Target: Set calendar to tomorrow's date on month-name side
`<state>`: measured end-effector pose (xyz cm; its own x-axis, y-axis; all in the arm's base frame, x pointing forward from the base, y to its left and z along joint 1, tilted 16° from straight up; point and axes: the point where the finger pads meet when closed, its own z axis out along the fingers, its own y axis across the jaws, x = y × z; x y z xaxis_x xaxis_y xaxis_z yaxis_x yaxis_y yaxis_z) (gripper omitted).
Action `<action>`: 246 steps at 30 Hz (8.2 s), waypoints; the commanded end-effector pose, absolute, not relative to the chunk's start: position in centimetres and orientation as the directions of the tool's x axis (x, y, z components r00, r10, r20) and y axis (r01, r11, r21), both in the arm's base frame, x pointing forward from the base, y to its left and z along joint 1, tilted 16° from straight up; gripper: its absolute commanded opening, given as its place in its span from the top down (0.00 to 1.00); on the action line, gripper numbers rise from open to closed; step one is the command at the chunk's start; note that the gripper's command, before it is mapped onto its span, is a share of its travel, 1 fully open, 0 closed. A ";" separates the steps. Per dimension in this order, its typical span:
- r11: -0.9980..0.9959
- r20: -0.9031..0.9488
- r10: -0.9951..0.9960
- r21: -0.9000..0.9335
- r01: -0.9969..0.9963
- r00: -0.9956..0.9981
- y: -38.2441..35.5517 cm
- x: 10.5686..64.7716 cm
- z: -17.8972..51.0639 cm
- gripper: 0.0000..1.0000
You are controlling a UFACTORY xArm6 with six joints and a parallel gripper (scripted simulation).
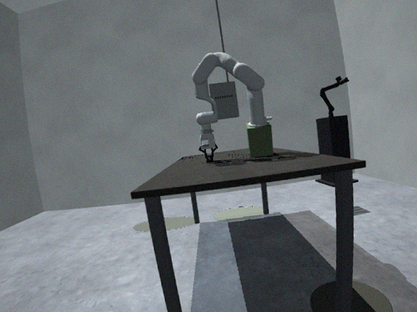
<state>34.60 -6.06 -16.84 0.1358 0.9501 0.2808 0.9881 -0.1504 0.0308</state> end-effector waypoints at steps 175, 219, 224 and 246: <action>-0.151 0.280 0.950 0.033 0.988 0.136 -10.5 33.5 -1.4 0.00; -0.151 0.280 0.950 0.033 0.988 0.136 -10.5 33.5 -1.4 0.00; -0.151 0.280 0.950 0.033 0.988 0.136 -10.5 33.5 -1.4 0.00; -0.151 0.280 0.950 0.033 0.988 0.136 -10.5 33.5 -1.4 0.00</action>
